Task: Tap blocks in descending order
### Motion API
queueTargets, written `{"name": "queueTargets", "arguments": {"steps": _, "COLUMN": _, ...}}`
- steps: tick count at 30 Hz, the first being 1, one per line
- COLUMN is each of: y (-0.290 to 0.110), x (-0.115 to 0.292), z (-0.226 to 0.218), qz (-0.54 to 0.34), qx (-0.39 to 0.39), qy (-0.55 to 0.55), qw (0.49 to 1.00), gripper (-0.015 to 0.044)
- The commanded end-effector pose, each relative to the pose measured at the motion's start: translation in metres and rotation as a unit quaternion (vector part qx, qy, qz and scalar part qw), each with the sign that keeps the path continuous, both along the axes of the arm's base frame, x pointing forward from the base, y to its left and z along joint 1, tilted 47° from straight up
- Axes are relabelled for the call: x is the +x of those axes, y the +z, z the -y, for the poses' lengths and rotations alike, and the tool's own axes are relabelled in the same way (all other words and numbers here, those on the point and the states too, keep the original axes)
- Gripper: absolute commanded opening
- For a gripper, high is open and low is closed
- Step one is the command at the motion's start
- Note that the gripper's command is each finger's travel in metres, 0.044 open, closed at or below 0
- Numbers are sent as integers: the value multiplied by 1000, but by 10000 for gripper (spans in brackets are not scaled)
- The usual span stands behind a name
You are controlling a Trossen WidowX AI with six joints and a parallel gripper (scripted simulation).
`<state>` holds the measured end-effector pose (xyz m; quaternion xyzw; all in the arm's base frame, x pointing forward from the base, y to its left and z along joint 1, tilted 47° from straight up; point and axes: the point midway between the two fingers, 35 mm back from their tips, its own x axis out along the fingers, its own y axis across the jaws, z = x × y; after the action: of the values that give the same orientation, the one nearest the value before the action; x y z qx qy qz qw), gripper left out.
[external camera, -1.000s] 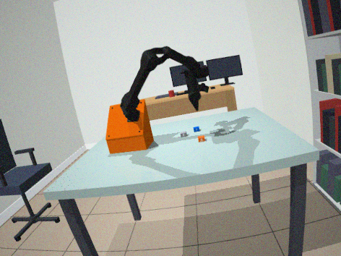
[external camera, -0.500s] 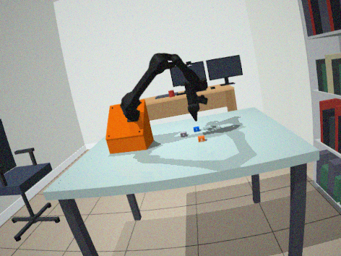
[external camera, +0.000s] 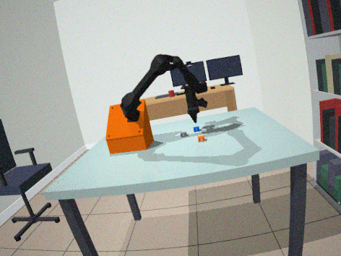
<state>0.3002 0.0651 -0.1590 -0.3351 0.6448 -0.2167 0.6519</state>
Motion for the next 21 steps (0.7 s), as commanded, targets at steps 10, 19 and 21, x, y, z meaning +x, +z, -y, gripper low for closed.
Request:
{"name": "queueTargets", "arguments": {"steps": 10, "y": -9, "x": 1, "z": 10, "qz": -1, "qx": -2, "qy": 2, "qw": 1000, "gripper": 20}}
{"name": "queueTargets", "arguments": {"steps": 19, "y": -19, "x": 2, "z": 20, "qz": -1, "qx": -3, "qy": 2, "qw": 1000, "gripper": 20}}
{"name": "queueTargets", "arguments": {"steps": 21, "y": -21, "x": 2, "z": 22, "qz": -1, "qx": -3, "qy": 2, "qw": 1000, "gripper": 20}}
